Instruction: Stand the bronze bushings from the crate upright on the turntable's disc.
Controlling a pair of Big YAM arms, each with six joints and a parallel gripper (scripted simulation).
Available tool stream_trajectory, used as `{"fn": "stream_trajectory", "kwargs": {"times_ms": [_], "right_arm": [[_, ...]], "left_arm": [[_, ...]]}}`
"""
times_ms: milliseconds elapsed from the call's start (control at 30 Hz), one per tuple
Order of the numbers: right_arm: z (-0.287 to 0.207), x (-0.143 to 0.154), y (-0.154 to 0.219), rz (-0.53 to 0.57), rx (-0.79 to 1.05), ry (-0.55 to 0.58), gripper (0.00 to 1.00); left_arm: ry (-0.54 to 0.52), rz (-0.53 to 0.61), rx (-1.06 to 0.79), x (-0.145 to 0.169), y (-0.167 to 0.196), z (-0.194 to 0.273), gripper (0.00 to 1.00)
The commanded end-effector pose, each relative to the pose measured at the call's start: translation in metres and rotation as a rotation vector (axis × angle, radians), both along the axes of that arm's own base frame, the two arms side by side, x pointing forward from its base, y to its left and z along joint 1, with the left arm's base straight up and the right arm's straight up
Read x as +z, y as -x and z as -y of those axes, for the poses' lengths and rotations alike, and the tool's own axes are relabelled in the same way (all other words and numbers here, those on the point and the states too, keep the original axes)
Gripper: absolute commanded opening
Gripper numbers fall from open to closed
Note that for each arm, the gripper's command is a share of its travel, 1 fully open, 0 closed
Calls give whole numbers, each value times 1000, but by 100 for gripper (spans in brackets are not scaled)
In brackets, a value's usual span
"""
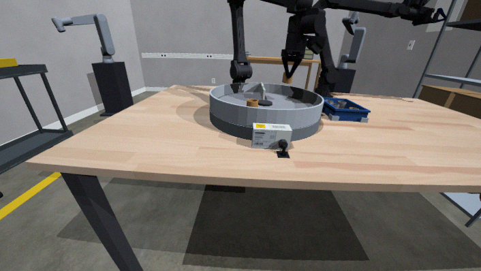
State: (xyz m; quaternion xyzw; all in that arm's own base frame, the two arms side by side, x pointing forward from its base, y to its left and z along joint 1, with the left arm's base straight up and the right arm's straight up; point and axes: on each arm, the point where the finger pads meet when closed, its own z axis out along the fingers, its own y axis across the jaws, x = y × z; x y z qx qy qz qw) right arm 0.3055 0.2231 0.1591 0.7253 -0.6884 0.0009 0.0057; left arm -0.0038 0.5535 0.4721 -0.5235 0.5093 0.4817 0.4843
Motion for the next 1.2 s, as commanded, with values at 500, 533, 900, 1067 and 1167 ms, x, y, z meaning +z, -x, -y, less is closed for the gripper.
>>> {"fn": "stream_trajectory", "kwargs": {"times_ms": [500,533,900,1067,1167], "right_arm": [[-2,21,-7,47,9,-41,0],[-3,21,-6,47,11,-41,0],[-3,19,-5,45,12,-40,0],[1,-19,-1,6,11,-11,0],[1,-23,-1,6,10,-11,0]], "left_arm": [[-67,-17,5,28,5,9,100],[-67,-17,5,28,5,9,100],[-67,-17,5,28,5,9,100],[-67,-17,5,28,5,9,100],[-67,-17,5,28,5,9,100]]}}
